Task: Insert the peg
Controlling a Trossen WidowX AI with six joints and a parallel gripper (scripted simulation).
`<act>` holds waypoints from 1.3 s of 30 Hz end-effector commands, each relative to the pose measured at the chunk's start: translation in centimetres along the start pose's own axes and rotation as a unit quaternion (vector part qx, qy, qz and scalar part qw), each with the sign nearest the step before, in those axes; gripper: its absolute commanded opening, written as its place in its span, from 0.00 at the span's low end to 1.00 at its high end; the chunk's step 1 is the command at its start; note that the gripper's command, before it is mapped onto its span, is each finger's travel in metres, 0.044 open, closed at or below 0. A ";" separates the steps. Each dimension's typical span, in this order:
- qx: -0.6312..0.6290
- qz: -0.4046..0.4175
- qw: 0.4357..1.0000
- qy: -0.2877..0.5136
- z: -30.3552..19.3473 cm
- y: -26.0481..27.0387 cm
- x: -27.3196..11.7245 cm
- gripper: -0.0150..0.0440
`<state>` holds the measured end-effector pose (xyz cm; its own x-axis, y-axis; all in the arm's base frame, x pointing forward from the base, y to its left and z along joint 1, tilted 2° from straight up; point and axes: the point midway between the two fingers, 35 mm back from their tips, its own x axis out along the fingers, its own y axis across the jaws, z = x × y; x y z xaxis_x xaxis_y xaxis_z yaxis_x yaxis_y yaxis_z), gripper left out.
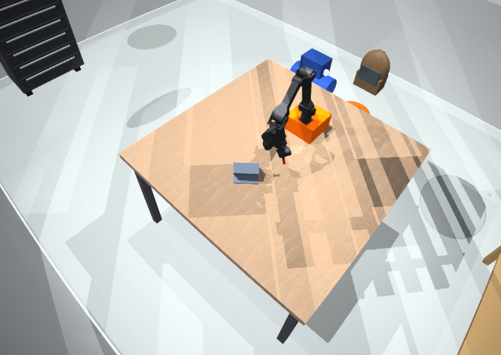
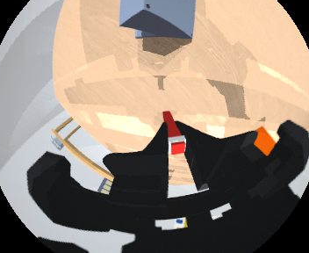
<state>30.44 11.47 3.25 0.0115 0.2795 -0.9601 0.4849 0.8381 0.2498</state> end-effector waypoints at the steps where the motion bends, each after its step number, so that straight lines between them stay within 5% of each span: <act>1: 0.028 0.007 1.000 0.008 0.3 -0.4 0.3 0.25; 39: 0.223 0.088 0.970 0.030 4.2 -2.4 -0.6 0.25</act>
<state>32.98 7.63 3.04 0.0870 0.4216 -0.9026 0.7842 0.5298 0.3230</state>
